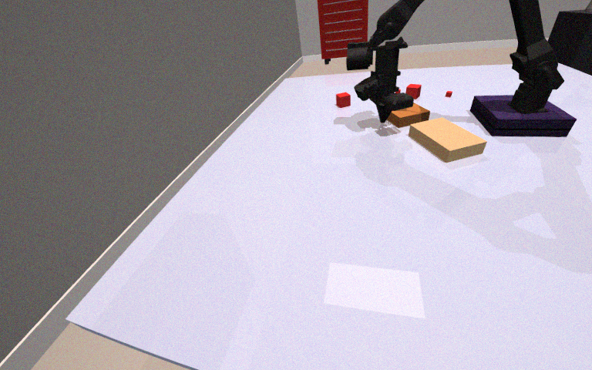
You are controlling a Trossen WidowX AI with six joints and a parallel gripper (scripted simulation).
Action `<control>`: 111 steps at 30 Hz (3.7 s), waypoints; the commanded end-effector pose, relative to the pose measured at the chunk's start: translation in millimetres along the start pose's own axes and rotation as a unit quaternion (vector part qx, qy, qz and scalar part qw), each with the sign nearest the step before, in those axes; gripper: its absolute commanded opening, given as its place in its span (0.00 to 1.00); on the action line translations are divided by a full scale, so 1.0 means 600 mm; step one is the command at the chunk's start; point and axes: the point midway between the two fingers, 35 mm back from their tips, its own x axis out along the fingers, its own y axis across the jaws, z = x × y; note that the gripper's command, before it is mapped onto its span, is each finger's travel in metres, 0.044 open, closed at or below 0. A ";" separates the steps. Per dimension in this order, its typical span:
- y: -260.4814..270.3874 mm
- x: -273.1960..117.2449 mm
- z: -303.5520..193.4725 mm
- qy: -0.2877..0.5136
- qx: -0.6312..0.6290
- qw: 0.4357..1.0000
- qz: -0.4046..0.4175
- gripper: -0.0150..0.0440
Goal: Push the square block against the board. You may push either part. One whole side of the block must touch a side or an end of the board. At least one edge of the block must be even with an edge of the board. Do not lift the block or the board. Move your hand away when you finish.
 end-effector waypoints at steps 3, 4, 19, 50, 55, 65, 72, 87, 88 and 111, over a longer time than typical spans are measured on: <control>-0.004 -0.005 0.022 -0.004 0.001 1.000 -0.003 0.25; -0.004 -0.005 0.025 -0.004 0.001 1.000 -0.003 0.25; -0.003 -0.005 0.063 -0.005 0.001 1.000 -0.003 0.25; 0.205 -0.100 0.045 -0.008 -0.282 0.959 0.001 0.25; 0.261 -0.101 0.028 -0.008 -0.364 0.932 0.003 0.25; 0.360 -0.101 -0.023 -0.008 -0.519 0.855 0.005 0.25; 0.418 -0.099 -0.069 -0.008 -0.618 0.786 0.007 0.25; 0.464 -0.048 -0.115 -0.008 -0.702 0.712 0.008 0.25; 0.464 -0.023 -0.116 -0.008 -0.702 0.712 0.008 0.25; 0.423 -0.002 -0.115 -0.007 -0.702 0.712 0.007 0.25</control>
